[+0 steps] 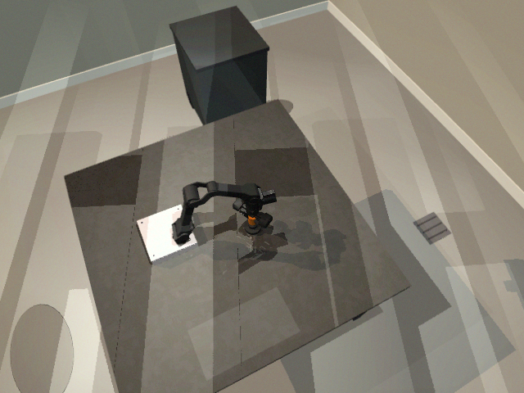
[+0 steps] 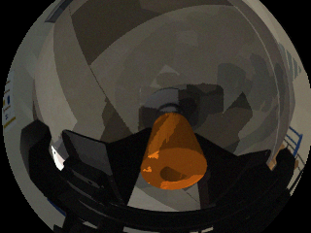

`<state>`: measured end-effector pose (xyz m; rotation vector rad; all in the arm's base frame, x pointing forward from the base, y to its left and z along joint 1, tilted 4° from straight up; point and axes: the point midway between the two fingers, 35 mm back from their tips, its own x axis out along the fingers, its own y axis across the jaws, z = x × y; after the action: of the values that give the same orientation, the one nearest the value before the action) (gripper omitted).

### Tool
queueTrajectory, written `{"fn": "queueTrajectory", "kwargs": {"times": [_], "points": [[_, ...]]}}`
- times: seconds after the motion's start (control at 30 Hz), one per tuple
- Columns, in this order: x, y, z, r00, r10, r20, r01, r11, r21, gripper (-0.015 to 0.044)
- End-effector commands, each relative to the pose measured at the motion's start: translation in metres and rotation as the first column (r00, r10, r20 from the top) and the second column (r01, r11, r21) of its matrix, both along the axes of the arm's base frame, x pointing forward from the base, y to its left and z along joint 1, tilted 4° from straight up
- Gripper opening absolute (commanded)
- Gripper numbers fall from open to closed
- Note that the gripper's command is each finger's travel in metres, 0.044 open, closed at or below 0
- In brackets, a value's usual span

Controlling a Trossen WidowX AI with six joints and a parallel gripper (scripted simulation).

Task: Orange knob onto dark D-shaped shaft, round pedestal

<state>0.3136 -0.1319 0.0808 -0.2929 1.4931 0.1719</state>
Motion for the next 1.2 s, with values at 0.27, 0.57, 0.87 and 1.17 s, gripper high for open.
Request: {"fn": "queueTrajectory", "kwargs": {"times": [0.27,0.57,0.87,1.17], "points": [[0.0011,0.0002,-0.0011,1.000,0.009,0.002,-0.009,1.000,0.003,0.0000],[0.0013,0.0000,-0.0016,1.000,0.009,0.002,-0.009,1.000,0.003,0.0000],[0.0009,0.0004,0.0036,0.998,0.062,-0.002,-0.062,0.998,-0.001,0.0000],[0.0002,0.0007,0.0002,0.976,0.215,-0.013,-0.216,0.976,-0.011,0.0000]]}}
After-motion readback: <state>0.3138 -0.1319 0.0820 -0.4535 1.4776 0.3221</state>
